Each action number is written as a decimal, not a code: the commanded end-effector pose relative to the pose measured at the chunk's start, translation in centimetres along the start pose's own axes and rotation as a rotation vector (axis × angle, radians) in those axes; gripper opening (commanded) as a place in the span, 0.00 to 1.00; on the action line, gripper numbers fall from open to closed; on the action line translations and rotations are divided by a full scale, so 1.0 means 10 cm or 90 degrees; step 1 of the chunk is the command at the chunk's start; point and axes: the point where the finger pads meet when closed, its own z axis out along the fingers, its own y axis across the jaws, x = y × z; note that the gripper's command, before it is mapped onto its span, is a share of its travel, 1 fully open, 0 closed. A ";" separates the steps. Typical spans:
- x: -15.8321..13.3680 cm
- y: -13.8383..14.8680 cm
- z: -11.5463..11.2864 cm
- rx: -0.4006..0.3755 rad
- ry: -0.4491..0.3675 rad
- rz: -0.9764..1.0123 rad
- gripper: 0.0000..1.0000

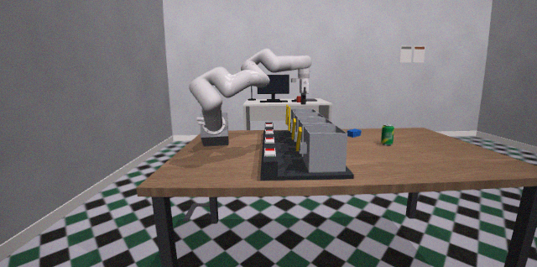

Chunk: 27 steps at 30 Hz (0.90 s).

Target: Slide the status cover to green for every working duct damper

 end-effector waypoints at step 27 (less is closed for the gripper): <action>-0.01 0.00 -0.02 -0.002 -0.002 -0.022 0.00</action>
